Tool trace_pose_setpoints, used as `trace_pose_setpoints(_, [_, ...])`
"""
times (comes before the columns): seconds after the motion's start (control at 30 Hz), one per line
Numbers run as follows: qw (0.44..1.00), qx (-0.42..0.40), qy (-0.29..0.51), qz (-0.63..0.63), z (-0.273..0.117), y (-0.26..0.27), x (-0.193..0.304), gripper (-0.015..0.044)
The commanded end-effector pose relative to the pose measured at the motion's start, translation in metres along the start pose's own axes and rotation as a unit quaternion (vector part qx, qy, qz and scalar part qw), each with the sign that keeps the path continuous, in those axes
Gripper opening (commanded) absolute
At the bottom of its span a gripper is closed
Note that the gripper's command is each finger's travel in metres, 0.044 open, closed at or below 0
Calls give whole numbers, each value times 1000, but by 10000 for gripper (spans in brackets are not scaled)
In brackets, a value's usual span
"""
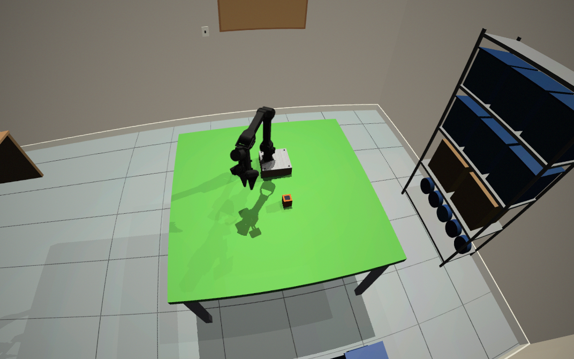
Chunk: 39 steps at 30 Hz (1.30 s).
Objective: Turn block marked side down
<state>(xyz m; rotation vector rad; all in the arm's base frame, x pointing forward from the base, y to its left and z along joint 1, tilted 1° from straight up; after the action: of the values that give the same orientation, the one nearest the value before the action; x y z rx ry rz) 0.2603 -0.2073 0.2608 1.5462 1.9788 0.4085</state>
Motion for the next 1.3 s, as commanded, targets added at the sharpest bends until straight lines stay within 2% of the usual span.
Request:
trace_pose_setpoints(0.0, [990,43,69,-113,30,27,35,440])
trace_pose_setpoints(0.2, [923,105,180,-323,67,66,113,440])
trace_pose_setpoints(0.43, [779,155,277,-541,86,87,207,440])
trace_pose_setpoints(0.63, [774,156,280,-546,82,80,208,440])
trace_pose_setpoints(0.77, [774,156,280,-546,107,62,217,440])
trace_pose_setpoints(1.27, [774,156,280,-546,124,52,221,440])
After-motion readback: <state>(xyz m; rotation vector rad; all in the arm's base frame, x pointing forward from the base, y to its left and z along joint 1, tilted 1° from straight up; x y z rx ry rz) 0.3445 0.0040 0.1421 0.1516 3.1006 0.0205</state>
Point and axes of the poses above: the point midway between the two fingers, 35 mm back from their tips, its own z axis out along the fingers, its own y axis across the jaws, x = y × z, the point moved 9 cm from there along -z, back along the fingers, and after that the axes turned 4 degrees about -z, right-handed, at the moved point
